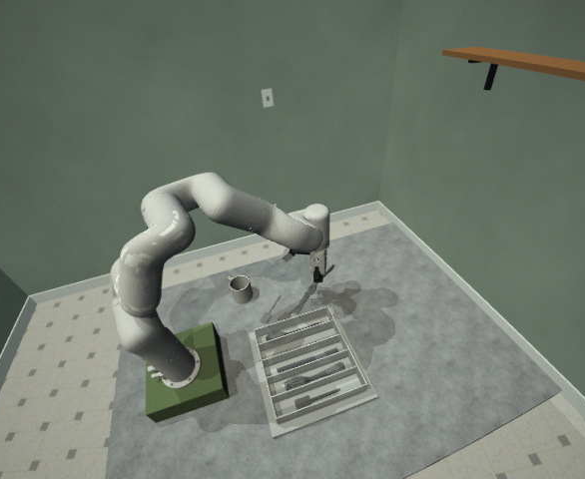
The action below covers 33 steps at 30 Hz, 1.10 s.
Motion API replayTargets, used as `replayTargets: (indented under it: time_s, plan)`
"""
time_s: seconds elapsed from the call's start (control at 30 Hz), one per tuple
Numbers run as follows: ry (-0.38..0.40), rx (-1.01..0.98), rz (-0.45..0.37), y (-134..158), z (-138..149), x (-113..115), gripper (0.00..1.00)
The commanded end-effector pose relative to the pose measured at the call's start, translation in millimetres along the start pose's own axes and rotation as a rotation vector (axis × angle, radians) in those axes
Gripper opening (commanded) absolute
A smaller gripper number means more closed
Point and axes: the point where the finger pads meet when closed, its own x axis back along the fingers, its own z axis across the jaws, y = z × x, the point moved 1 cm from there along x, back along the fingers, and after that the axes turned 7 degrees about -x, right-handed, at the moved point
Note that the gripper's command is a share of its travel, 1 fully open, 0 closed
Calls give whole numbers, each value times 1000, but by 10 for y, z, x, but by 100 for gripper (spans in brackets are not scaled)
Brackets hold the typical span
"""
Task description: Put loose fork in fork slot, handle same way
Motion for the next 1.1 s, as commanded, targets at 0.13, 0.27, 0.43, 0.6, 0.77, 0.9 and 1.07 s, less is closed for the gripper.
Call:
replayTargets:
  time_s: [0.13, 0.27, 0.43, 0.6, 0.77, 0.9, 1.07]
  plan:
    - [4, 0, -3, 10, 11, -4, 5]
    - [4, 0, -3, 10, 11, -38, 5]
    - [4, 0, -3, 10, 12, -114, 5]
    - [4, 0, -3, 11, 12, -256, 5]
    - [4, 0, -3, 12, 13, -443, 5]
    - [4, 0, -3, 12, 13, -528, 5]
    - [4, 0, -3, 13, 14, -748, 5]
